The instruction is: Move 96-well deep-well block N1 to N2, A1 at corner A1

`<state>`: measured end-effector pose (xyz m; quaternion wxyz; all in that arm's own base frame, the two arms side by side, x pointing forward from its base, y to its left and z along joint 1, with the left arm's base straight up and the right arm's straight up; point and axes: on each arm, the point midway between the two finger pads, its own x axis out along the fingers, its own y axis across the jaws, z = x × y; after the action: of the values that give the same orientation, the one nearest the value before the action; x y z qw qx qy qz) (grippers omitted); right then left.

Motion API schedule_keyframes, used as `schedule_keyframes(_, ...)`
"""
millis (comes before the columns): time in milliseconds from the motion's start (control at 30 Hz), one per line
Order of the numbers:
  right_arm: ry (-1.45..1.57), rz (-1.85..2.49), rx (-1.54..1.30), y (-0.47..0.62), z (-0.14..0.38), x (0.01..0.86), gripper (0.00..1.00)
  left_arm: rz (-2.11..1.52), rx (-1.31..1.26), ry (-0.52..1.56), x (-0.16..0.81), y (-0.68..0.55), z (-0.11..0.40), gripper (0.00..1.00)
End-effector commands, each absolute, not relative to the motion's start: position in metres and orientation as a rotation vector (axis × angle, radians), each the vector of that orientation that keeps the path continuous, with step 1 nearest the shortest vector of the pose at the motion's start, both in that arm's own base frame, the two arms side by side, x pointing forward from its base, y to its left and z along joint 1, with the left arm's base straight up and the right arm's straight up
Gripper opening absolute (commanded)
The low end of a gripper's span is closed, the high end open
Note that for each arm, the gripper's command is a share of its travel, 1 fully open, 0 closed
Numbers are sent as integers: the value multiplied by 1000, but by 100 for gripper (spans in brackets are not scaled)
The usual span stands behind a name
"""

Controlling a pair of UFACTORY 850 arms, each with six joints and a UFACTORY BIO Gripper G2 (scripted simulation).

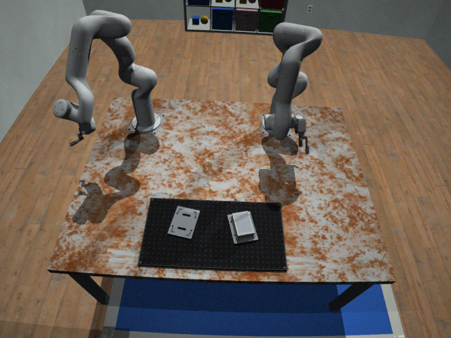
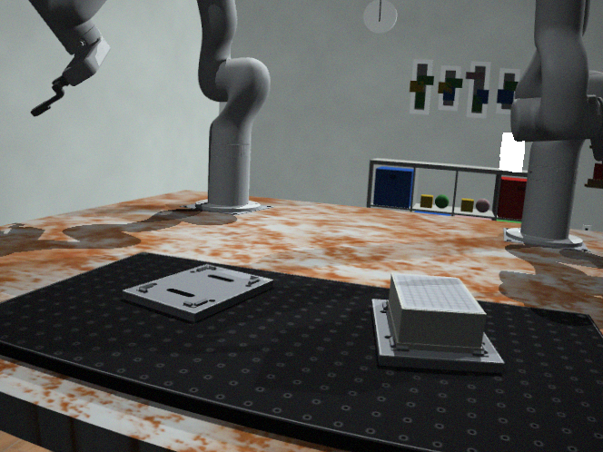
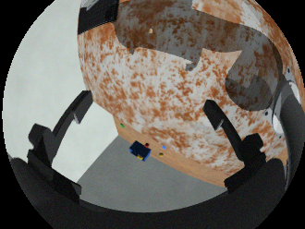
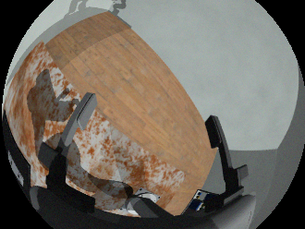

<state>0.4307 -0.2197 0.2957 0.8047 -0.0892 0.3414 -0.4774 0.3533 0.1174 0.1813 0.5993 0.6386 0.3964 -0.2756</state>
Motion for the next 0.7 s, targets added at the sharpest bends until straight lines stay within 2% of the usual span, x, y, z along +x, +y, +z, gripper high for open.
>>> schedule_keyframes(0, 729, -1022, -190, -220, 296, 431, 100, -638, 1481, 918, 354, 117, 182, 100)
schedule_keyframes(667, 729, -1022, -190, -220, 300, 431, 100, -638, 1481, 918, 354, 117, 182, 100)
